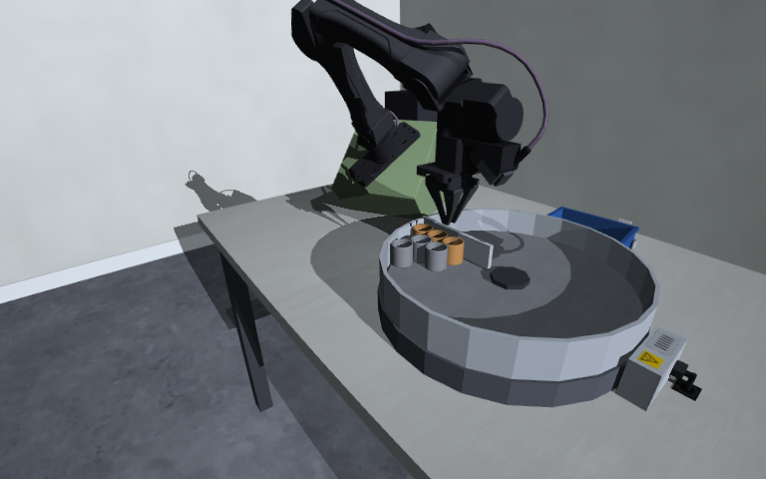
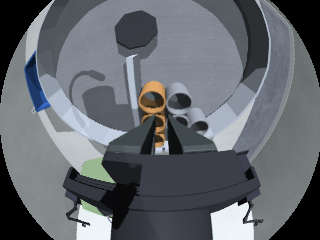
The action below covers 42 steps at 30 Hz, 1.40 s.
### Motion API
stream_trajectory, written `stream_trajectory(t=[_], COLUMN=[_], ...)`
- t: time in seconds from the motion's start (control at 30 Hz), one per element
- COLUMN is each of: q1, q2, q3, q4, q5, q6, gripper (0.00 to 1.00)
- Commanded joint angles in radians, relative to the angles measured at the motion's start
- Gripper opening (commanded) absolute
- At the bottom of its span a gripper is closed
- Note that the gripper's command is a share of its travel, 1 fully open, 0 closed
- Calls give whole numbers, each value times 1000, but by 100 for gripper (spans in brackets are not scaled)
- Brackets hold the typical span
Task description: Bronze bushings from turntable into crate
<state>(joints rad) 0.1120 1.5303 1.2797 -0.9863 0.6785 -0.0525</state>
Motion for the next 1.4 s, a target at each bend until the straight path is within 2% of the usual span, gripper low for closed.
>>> stream_trajectory(t=[0.0, 0.8, 0.83, 0.87, 1.0, 1.07, 1.1, 1.37], q1=[26, 22, 6, -14, -44, -25, -25, -26], q2=[-12, -3, 13, 16, 29, -5, -9, -9], q3=[36, 33, 22, -23, -46, -45, -12, -7], q4=[19, 26, 40, 56, 112, 116, 116, 119], q5=[1, -3, -11, -15, -25, -26, -26, -22], q6=[-5, -12, -21, -31, -65, -67, -68, -68], gripper=[15, 15, 15, 15, 15, 15, 15, 15])
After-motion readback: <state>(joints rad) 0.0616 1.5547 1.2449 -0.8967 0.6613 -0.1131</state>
